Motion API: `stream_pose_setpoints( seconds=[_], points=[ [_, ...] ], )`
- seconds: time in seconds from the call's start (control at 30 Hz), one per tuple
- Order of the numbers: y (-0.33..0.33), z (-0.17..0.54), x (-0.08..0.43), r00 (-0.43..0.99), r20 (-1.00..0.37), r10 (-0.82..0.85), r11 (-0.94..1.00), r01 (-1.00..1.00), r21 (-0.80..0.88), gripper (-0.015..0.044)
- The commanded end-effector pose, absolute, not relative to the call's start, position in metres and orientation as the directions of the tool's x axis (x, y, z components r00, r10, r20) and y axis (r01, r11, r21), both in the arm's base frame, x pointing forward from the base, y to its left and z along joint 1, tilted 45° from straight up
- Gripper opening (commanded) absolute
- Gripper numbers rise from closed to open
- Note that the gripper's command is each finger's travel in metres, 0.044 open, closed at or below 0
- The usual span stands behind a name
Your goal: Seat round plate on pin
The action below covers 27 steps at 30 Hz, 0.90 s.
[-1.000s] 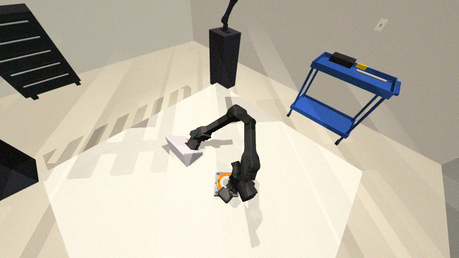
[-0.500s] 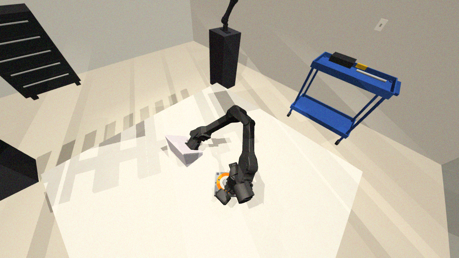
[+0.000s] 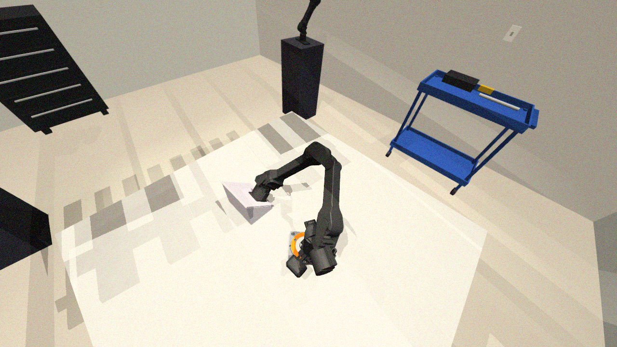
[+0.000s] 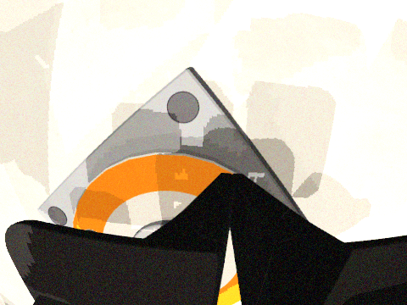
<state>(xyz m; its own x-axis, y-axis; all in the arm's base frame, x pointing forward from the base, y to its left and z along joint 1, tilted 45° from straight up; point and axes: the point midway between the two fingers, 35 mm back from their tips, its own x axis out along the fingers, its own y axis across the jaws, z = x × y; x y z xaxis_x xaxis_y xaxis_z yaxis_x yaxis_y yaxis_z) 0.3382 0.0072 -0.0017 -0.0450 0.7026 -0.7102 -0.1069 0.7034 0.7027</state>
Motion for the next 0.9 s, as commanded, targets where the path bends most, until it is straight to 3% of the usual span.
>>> stream_pose_setpoints(
  seconds=[0.0, 0.87],
  points=[
    [0.004, -0.008, 0.334, -0.056, -0.715, 0.697, 0.708, -0.102, 0.699, 0.0],
    [-0.007, -0.017, 0.32, -0.057, -0.715, 0.697, 0.709, -0.102, 0.698, 0.0]
  ],
)
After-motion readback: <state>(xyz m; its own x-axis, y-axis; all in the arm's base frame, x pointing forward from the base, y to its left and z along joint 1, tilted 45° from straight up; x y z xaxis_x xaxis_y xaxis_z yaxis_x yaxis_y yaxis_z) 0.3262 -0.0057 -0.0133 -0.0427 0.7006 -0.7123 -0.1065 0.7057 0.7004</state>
